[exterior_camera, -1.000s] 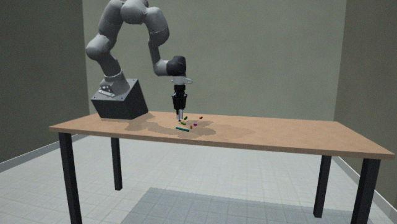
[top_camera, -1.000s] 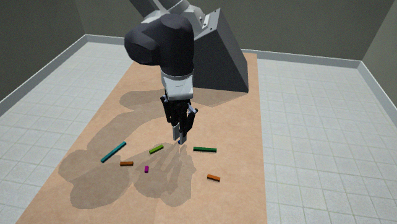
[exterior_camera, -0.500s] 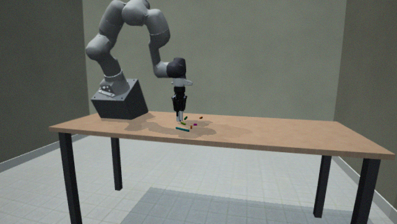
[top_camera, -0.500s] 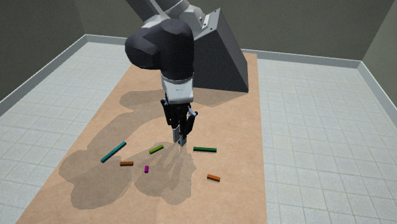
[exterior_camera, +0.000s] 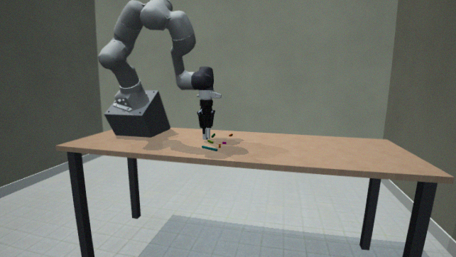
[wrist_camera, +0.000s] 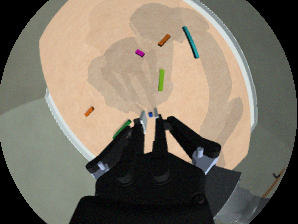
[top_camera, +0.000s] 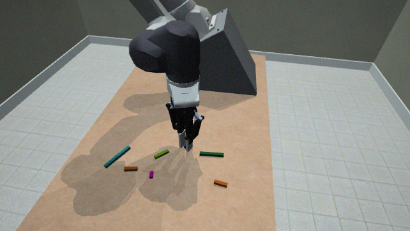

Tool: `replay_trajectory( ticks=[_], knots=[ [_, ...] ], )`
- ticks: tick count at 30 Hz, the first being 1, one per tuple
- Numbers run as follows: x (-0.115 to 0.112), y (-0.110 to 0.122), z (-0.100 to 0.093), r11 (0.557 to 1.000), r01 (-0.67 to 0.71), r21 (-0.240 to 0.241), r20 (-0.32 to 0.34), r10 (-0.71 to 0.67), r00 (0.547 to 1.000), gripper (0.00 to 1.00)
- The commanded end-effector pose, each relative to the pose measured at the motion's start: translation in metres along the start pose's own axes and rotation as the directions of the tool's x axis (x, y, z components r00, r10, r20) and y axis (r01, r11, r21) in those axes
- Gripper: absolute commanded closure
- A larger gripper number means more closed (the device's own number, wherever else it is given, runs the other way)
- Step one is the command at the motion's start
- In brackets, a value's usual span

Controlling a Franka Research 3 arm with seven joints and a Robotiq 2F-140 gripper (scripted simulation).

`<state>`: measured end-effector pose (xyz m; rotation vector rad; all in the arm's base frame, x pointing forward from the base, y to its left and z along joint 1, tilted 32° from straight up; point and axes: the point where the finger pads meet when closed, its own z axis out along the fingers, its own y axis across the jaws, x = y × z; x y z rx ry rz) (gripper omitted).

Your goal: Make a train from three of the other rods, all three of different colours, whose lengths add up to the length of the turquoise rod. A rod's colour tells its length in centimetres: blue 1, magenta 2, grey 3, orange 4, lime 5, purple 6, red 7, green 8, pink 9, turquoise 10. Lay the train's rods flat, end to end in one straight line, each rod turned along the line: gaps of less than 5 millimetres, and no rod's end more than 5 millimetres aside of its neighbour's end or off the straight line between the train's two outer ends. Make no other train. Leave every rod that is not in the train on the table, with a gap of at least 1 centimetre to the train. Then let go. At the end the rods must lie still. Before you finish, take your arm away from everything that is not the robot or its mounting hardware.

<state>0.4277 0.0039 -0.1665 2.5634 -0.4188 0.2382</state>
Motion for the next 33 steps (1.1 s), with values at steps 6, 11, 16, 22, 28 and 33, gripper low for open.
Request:
replay_trajectory(
  ticks=[6, 11, 16, 22, 28, 33],
  knots=[
    [0.0013, -0.0005, 0.0008, 1.000, -0.008, 0.003, -0.001, 0.008, 1.000, 0.85],
    [0.0013, -0.0005, 0.0008, 1.000, -0.008, 0.003, -0.001, 0.008, 1.000, 0.85],
    [0.0013, -0.0005, 0.0008, 1.000, -0.008, 0.003, -0.001, 0.008, 1.000, 0.85],
    [0.0013, -0.0005, 0.0008, 1.000, -0.008, 0.003, -0.001, 0.008, 1.000, 0.85],
    [0.0013, -0.0005, 0.0008, 1.000, -0.008, 0.003, -0.001, 0.008, 1.000, 0.97],
    [0.0013, -0.0005, 0.0008, 1.000, -0.008, 0.003, -0.001, 0.008, 1.000, 0.97]
  ],
)
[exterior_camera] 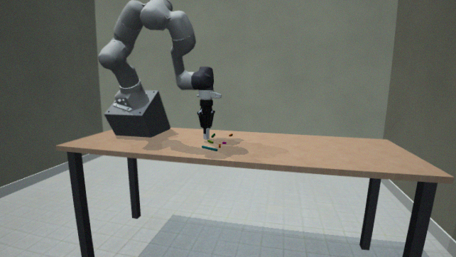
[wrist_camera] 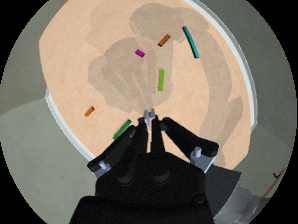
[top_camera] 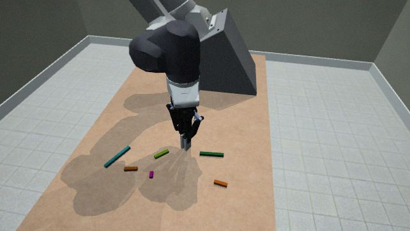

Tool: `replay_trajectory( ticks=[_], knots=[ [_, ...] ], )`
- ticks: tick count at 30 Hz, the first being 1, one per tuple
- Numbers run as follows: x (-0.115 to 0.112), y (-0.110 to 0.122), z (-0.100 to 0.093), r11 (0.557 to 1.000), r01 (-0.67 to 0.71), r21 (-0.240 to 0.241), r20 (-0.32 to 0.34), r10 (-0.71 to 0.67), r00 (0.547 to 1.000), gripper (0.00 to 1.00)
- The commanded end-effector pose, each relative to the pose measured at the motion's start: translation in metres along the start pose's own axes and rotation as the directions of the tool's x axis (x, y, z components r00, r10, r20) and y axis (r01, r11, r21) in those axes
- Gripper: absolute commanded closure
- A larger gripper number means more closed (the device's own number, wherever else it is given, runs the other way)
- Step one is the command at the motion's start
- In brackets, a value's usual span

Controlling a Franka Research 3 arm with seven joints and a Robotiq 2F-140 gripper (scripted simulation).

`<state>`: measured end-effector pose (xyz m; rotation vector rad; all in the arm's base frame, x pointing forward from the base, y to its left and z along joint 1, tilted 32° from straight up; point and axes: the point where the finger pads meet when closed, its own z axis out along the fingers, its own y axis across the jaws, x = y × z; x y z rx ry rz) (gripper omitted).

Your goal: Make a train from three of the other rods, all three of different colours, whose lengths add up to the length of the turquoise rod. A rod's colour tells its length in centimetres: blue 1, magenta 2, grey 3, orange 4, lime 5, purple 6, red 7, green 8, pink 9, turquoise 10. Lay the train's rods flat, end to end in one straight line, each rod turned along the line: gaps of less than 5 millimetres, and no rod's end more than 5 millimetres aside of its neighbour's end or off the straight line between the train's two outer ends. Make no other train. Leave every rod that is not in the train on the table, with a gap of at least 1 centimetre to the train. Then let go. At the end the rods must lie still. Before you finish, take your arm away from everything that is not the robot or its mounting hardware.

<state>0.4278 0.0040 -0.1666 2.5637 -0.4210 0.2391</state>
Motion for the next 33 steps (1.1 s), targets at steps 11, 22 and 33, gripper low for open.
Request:
replay_trajectory(
  ticks=[11, 22, 33],
  knots=[
    [0.0012, -0.0003, 0.0009, 1.000, -0.006, 0.002, -0.001, 0.006, 1.000, 0.97],
    [0.0012, -0.0003, 0.0009, 1.000, -0.006, 0.002, -0.001, 0.006, 1.000, 0.97],
    [0.0012, -0.0003, -0.0054, 1.000, -0.006, 0.002, -0.001, 0.006, 1.000, 0.97]
  ],
)
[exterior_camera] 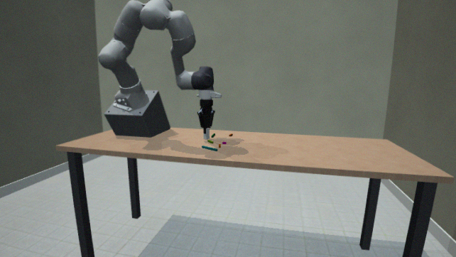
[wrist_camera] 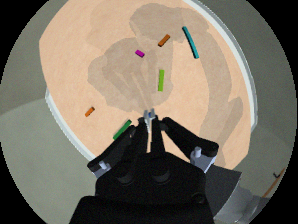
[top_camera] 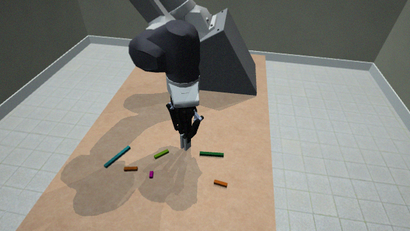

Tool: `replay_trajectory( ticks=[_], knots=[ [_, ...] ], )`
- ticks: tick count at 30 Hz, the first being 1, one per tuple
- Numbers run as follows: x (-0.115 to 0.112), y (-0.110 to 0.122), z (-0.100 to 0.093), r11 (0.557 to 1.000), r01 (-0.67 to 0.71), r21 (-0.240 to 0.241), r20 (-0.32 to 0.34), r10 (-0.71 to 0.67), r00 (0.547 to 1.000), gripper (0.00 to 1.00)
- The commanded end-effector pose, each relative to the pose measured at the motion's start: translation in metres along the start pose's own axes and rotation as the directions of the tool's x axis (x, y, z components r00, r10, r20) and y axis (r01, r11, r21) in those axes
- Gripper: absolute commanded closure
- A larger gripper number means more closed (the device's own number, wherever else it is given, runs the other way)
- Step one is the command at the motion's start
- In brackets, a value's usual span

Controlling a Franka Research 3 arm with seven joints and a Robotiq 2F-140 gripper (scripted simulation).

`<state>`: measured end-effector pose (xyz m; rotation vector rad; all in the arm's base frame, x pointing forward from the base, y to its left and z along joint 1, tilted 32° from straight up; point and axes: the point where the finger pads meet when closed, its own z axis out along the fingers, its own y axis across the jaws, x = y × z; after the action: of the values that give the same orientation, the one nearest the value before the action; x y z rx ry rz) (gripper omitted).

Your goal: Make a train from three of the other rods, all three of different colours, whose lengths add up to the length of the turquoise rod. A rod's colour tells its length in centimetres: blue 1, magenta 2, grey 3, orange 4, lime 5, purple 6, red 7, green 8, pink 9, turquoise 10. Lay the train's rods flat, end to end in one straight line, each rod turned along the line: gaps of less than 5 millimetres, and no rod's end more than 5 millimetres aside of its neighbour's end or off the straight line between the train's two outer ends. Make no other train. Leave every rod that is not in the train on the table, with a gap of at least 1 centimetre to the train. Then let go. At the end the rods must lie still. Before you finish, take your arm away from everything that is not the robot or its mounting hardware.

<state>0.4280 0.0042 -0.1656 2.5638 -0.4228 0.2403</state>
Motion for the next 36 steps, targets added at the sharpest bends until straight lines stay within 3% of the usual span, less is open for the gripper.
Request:
replay_trajectory(
  ticks=[1, 7, 9, 17, 30, 33, 36],
  knots=[
    [0.001, 0.000, -0.008, 1.000, -0.004, 0.002, -0.001, 0.004, 1.000, 0.97],
    [0.001, 0.000, -0.047, 1.000, -0.004, 0.002, -0.001, 0.004, 1.000, 0.97],
    [0.001, 0.000, -0.047, 1.000, -0.004, 0.002, -0.001, 0.004, 1.000, 0.97],
    [0.001, 0.000, -0.095, 1.000, -0.004, 0.002, -0.001, 0.004, 1.000, 0.97],
    [0.001, -0.001, -0.098, 1.000, 0.001, 0.002, -0.001, -0.001, 1.000, 0.97],
    [0.010, -0.020, -0.098, 0.987, 0.158, 0.000, -0.005, -0.158, 0.987, 0.97],
    [0.012, -0.026, -0.098, 0.979, 0.204, -0.001, -0.005, -0.204, 0.979, 0.97]
  ],
)
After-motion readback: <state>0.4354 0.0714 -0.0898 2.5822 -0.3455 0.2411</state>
